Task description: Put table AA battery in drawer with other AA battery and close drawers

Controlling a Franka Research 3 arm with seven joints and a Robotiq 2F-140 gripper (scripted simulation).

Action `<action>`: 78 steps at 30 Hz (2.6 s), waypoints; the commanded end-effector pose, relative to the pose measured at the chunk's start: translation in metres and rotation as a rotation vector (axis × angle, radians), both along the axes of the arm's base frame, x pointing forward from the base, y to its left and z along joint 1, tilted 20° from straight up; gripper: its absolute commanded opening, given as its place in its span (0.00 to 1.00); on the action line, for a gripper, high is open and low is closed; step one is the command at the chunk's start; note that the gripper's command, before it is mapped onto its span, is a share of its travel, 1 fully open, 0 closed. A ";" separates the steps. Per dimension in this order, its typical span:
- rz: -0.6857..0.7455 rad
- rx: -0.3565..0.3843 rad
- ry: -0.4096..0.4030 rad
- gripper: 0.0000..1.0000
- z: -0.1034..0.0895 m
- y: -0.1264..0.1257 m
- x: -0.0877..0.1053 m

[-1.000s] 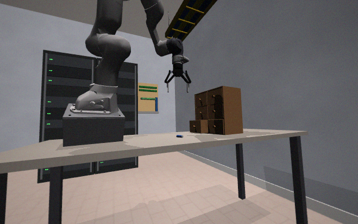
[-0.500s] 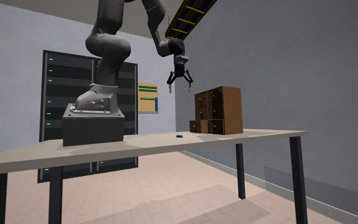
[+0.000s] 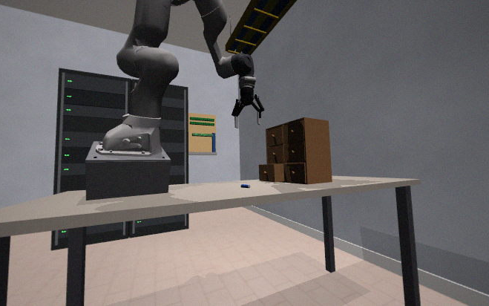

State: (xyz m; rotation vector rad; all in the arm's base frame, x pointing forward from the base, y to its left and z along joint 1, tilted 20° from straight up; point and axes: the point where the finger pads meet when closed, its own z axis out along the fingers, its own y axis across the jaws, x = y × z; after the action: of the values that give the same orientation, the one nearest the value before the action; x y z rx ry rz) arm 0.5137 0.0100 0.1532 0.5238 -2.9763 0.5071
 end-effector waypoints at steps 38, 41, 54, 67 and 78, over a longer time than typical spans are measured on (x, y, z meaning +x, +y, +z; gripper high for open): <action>-0.434 -0.022 -0.161 1.00 0.001 -0.003 0.013; -0.438 -0.022 -0.162 1.00 0.001 -0.003 0.014; -0.442 -0.021 -0.163 1.00 0.000 -0.003 0.014; -0.588 0.014 -0.194 1.00 -0.024 -0.015 0.040; -0.887 0.088 -0.257 1.00 -0.074 -0.041 0.094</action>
State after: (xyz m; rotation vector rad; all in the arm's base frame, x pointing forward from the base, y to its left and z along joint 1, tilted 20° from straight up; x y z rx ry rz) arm 0.5885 -0.0303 0.0893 -0.6977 -3.0521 0.4194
